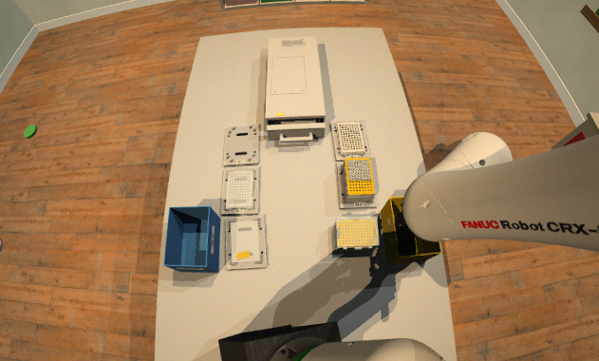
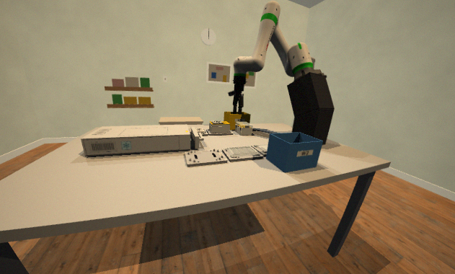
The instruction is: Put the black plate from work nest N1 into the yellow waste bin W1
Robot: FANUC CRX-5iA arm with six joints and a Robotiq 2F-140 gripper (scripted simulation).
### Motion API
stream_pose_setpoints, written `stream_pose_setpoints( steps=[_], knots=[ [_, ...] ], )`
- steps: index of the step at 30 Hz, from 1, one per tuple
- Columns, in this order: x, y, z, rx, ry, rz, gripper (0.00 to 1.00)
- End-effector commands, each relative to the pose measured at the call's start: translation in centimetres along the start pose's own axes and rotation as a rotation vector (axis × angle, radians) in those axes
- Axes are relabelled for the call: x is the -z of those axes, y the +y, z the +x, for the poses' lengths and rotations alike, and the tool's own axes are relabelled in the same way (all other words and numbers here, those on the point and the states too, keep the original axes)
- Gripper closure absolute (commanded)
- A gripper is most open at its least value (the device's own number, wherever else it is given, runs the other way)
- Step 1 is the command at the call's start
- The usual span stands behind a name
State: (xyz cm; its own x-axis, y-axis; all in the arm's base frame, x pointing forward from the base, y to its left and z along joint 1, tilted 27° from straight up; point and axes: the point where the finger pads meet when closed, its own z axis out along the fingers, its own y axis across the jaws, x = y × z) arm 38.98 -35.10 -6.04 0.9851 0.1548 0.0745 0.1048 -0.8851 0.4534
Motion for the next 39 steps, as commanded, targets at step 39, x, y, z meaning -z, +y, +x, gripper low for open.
stream_pose_setpoints(
  steps=[39],
  knots=[
    [3.8,0.0,0.0,0.000,0.001,-0.001,0.30]
  ],
)
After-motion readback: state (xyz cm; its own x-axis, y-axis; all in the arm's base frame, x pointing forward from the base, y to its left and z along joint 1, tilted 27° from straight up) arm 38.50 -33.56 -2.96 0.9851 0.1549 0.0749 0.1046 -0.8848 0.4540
